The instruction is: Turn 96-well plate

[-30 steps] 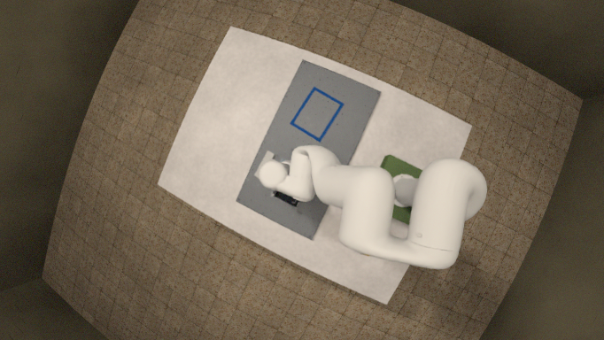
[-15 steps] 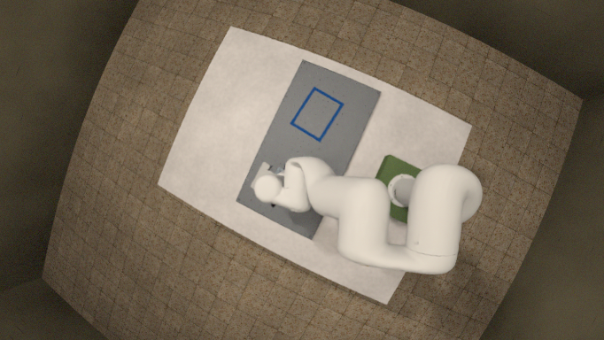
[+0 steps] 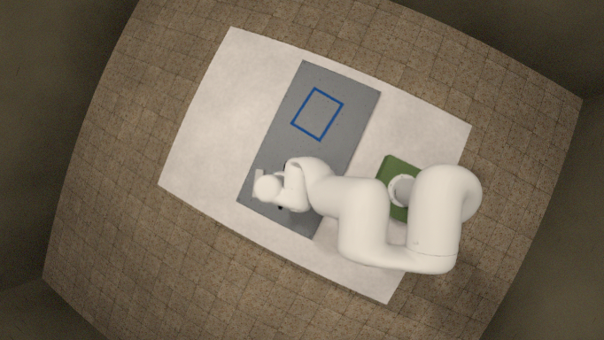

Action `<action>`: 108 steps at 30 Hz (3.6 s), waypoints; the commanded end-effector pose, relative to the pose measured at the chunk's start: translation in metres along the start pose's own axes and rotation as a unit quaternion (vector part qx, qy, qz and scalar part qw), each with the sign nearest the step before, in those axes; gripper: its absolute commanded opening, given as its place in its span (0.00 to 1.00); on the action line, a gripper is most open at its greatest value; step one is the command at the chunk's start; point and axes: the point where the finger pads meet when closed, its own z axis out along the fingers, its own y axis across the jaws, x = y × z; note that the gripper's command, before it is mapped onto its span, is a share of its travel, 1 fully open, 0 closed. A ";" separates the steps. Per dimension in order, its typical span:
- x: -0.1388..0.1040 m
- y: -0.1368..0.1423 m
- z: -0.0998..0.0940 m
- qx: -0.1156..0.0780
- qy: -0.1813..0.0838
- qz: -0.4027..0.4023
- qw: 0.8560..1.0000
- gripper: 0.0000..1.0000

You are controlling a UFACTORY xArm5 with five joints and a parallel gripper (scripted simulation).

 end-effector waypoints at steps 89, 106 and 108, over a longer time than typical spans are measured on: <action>0.002 0.000 0.020 -0.005 0.000 -0.599 0.801 0.00; 0.002 0.001 0.045 -0.005 0.000 -0.599 0.801 0.00; 0.002 0.001 0.047 -0.005 0.000 -0.599 0.801 0.00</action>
